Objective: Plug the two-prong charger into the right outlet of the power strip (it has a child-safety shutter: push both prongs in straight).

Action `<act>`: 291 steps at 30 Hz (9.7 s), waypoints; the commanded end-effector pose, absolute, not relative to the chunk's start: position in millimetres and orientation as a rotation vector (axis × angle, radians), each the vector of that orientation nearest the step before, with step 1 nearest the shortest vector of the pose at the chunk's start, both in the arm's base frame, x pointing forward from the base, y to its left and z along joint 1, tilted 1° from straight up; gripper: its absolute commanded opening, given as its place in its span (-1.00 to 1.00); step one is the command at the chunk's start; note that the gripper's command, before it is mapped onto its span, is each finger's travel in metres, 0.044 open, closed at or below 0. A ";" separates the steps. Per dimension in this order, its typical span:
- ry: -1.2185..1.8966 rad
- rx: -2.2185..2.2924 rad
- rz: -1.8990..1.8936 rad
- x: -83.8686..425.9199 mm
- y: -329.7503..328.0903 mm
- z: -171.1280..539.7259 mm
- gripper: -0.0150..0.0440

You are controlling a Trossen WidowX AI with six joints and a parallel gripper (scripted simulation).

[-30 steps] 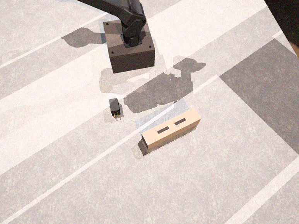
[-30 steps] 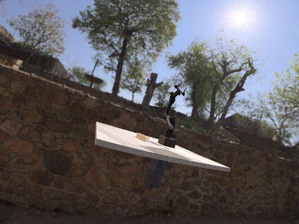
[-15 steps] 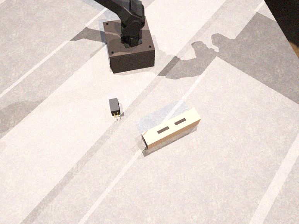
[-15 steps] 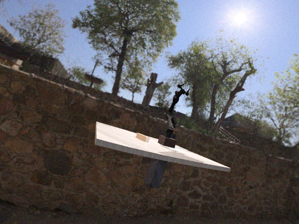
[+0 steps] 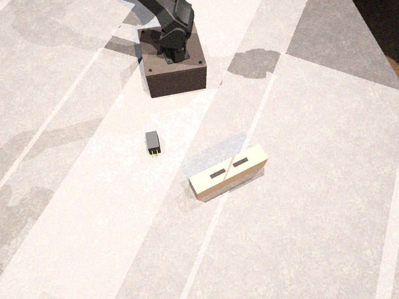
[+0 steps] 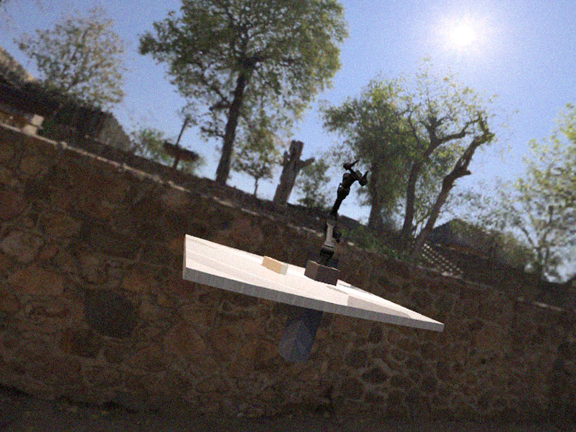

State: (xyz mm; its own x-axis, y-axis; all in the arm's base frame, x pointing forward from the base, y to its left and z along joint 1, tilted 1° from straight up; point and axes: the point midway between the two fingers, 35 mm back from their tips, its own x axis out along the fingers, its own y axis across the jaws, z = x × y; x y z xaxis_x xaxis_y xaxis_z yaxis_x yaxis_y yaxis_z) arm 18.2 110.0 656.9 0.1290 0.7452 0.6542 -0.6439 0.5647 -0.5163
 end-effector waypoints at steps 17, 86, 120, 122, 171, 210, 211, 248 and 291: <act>-0.664 -0.345 0.868 127.3 180.0 584.6 1.00; 0.682 -0.412 0.225 366.3 0.3 228.9 1.00; 1.411 -0.030 -0.057 259.7 -125.6 43.4 1.00; 1.451 0.001 -0.070 249.4 -129.2 35.3 1.00; 1.614 0.140 -0.119 201.4 -142.4 -45.1 1.00; 1.611 0.139 -0.118 201.7 -143.1 -28.5 -0.49; 1.611 0.139 -0.118 201.3 -143.0 -25.1 -0.49; 1.612 0.054 -0.035 219.7 -98.8 -19.4 -0.49; 1.605 -0.052 0.072 245.3 -40.0 -40.5 -0.49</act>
State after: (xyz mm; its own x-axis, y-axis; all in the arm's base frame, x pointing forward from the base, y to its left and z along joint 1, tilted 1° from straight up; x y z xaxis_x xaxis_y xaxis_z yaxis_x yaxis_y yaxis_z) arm 240.2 -41.1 -41.3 -0.0392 0.0092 -0.9992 -0.0811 0.9966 0.0124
